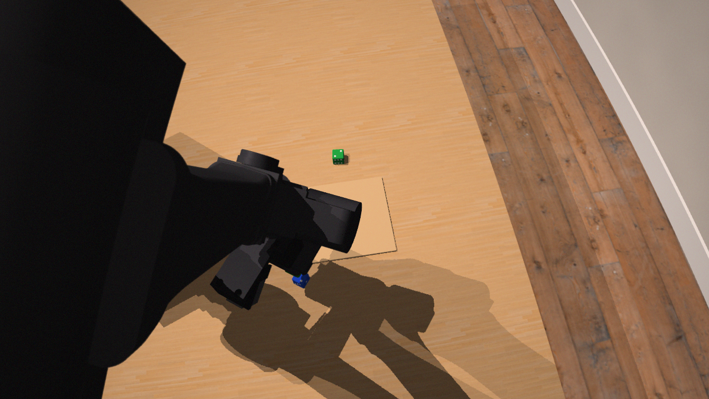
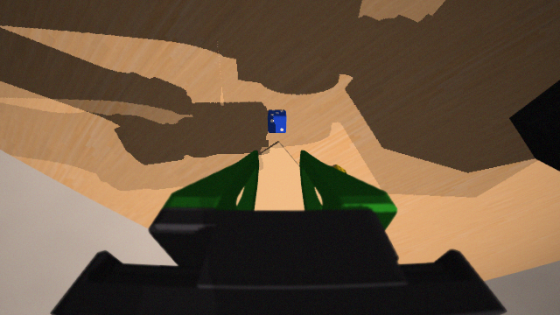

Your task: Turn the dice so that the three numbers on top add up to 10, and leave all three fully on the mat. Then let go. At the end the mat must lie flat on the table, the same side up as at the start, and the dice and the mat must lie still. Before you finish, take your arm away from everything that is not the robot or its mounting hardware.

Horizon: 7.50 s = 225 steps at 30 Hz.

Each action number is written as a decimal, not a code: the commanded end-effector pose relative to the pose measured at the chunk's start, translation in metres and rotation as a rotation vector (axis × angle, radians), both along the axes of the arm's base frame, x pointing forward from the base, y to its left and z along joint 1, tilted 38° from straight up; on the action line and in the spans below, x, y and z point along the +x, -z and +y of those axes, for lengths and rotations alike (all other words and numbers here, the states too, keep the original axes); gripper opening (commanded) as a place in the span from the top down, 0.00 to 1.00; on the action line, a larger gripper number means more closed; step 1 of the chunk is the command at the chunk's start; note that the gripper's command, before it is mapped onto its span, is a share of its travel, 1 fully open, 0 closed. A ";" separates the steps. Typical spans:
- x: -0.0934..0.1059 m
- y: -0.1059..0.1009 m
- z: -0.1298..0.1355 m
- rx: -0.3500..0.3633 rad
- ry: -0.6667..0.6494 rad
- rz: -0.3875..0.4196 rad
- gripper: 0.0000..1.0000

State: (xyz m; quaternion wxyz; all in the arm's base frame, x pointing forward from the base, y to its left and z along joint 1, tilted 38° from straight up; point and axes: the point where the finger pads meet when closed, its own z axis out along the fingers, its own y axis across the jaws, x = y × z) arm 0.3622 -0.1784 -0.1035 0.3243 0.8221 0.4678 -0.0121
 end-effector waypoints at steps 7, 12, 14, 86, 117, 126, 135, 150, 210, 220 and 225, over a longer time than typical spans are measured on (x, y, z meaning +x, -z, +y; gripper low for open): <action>0.007 -0.002 -0.001 0.000 0.011 -0.028 0.66; 0.005 0.000 -0.002 0.001 0.013 -0.024 0.66; 0.004 0.002 -0.003 0.002 0.015 -0.020 0.66; 0.021 0.039 -0.030 -0.007 -0.005 -0.016 0.66; 0.022 0.035 -0.029 -0.006 -0.007 -0.011 0.66; 0.024 0.032 -0.029 -0.006 -0.009 -0.010 0.66; 0.023 0.033 -0.028 -0.005 -0.009 -0.008 0.66; 0.023 0.033 -0.028 -0.005 -0.009 -0.008 0.66; 0.016 0.037 -0.027 -0.004 -0.007 -0.005 0.66; 0.010 0.040 -0.026 -0.002 -0.006 0.001 0.66; 0.007 0.042 -0.025 0.000 -0.006 0.007 0.66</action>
